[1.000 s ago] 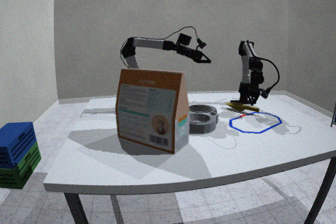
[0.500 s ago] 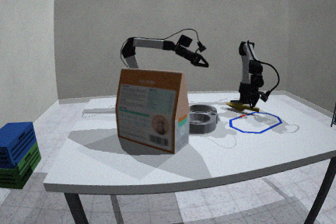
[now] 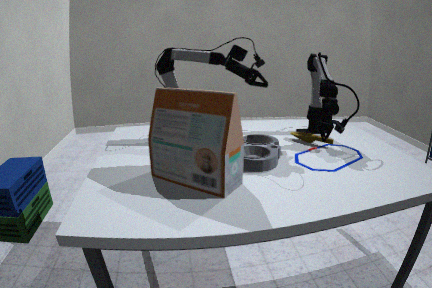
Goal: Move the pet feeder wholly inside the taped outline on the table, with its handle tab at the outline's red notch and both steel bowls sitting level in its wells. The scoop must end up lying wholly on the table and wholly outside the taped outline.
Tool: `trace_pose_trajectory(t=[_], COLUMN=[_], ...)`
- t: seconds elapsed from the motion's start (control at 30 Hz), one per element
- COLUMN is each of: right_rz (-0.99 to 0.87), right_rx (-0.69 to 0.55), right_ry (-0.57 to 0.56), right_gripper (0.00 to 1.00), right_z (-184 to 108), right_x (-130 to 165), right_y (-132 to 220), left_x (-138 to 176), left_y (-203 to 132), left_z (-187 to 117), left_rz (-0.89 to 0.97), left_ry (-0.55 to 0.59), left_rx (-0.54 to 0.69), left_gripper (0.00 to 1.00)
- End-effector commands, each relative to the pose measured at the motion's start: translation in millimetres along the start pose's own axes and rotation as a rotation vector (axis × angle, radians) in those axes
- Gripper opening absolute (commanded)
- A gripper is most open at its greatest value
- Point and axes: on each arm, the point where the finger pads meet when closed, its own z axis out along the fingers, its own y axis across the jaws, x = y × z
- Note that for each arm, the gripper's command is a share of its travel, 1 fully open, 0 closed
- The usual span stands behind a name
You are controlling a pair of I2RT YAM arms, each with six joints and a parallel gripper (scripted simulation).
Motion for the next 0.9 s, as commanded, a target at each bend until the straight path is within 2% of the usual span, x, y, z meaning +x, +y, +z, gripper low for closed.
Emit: trace_pose_trajectory(t=[0.0, 0.07, 0.13, 0.17, 0.2, 0.4, 0.47, 0.57, 0.73, 0.87], right_rz=[0.004, 0.004, 0.001, 0.001, 0.001, 0.001, 0.001, 0.001, 0.001, 0.001], right_rx=[0.012, 0.012, 0.003, 0.003, 0.003, 0.003, 0.003, 0.003, 0.003, 0.003], right_ry=[0.010, 0.010, -0.011, -0.011, -0.011, -0.011, -0.011, -0.011, -0.011, -0.011], right_gripper=[1.00, 1.00, 1.00, 1.00, 1.00, 1.00, 1.00, 1.00, 1.00, 1.00], right_z=[2.7, 2.7, -1.2, -1.2, -1.2, -1.2, -1.2, -1.2, -1.2, -1.2], right_x=[1.0, 1.0, -4.5, -4.5, -4.5, -4.5, -4.5, -4.5, -4.5, -4.5], right_y=[-1.4, -1.4, -0.2, -0.2, -0.2, -0.2, -0.2, -0.2, -0.2, -0.2], left_x=[-0.8, 0.2, 1.4, -1.7, -1.7, -1.2, -1.2, -0.8, 1.2, 21.9], left_y=[0.8, 0.2, 1.7, -2.6, -2.6, -2.1, -2.1, -1.7, -5.4, -13.1], left_z=[4.8, 4.8, -1.8, -12.2, -17.0, -62.9, -62.9, -79.5, -78.0, -66.2], left_rz=[-0.010, -0.006, -0.006, -0.006, -0.005, -0.005, -0.005, -0.006, -0.042, -0.098], left_ry=[-0.003, -0.003, 0.005, -0.011, -0.011, -0.011, -0.011, -0.008, -0.017, -0.021], left_rx=[0.002, 0.002, -0.008, 0.013, 0.013, 0.013, 0.013, 0.010, 0.024, 0.040], left_gripper=[0.23, 0.20, 0.00, 0.11, 0.18, 0.18, 0.18, 0.18, 0.18, 0.18])
